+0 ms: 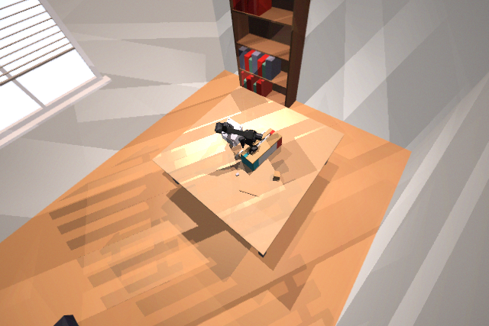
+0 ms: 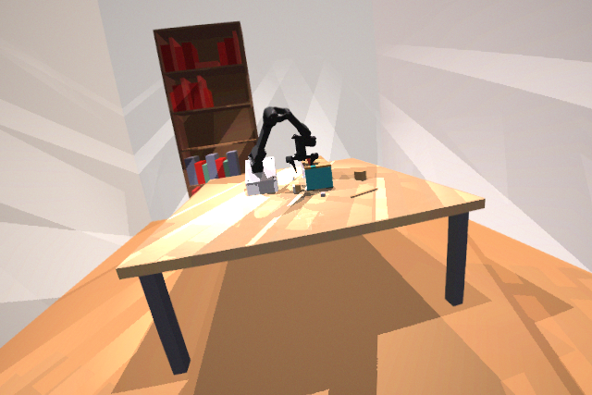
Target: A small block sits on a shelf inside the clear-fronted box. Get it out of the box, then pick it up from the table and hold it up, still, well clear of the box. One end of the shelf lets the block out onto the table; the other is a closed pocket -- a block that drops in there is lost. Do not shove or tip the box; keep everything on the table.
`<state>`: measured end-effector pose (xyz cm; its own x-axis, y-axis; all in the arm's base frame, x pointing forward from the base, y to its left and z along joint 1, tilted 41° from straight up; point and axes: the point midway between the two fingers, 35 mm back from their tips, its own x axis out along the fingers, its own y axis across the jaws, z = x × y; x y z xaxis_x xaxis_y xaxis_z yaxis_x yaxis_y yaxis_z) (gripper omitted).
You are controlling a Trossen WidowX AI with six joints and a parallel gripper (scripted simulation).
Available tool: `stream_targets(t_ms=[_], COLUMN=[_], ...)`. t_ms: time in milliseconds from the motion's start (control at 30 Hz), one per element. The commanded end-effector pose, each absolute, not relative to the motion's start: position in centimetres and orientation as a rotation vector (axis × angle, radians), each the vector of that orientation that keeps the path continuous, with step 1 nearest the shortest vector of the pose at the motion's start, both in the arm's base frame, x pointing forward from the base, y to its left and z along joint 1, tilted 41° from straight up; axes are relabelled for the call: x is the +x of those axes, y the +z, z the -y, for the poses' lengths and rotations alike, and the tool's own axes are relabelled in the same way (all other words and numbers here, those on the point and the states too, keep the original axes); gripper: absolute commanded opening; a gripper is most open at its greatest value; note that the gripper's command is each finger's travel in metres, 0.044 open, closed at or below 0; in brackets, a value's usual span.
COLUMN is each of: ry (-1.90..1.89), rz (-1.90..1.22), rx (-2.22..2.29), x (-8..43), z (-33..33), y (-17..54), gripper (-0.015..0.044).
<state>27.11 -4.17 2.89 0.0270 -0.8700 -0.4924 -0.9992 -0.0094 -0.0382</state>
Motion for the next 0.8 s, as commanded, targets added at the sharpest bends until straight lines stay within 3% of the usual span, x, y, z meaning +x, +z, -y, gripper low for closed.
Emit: stream_targets(t_ms=[0, 333, 500, 767], ry=[0.471, 0.47, 0.536, 0.961], rz=[-1.884, -1.878, -1.836, -1.682], rx=[-1.935, -1.945, -1.922, -2.175], x=[27.3, 27.2, 26.8, 25.6], z=[2.1, 0.1, 1.2, 1.9], y=[4.8, 6.7, 8.3, 9.4], gripper=[0.04, 0.04, 0.0285, 0.0285])
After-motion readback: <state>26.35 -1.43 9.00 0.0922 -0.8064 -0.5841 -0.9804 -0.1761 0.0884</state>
